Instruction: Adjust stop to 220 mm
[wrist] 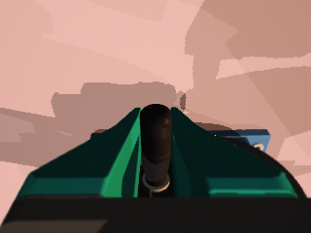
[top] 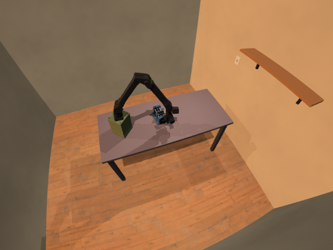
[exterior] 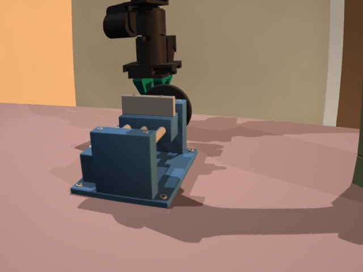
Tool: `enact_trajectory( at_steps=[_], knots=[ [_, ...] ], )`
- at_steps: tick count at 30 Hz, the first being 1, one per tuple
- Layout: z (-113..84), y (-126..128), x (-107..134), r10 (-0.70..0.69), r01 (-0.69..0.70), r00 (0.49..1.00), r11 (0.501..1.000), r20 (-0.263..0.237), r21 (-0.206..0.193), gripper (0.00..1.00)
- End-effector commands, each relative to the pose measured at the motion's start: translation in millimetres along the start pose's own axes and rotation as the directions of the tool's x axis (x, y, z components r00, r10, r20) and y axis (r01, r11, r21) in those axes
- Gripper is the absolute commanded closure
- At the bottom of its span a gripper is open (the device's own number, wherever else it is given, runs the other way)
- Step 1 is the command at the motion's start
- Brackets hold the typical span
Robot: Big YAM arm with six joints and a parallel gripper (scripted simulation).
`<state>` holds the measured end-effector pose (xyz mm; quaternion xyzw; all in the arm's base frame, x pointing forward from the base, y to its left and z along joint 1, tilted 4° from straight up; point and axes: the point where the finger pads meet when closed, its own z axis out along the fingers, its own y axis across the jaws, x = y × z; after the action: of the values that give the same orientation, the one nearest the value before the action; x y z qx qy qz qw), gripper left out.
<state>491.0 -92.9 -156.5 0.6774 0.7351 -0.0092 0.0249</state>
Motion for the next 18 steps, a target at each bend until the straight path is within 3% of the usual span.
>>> enact_trajectory(
  at_steps=[1, 5, 7, 9, 18],
  knots=[
    [-4.2, 33, -4, 0.003, -0.002, 1.0, 0.997, 0.014, -0.073, 0.94],
    [0.5, 27, -6, 0.003, -0.003, 1.0, 0.998, 0.013, -0.069, 0.94],
    [11.5, 5, -5, 0.001, -0.001, 1.0, 0.999, 0.005, -0.036, 0.94],
    [15.7, 1, -7, 0.002, -0.001, 1.0, 0.999, 0.006, -0.036, 0.94],
    [18.1, 4, -9, 0.003, -0.003, 1.0, 0.999, 0.013, -0.049, 0.94]
  ],
)
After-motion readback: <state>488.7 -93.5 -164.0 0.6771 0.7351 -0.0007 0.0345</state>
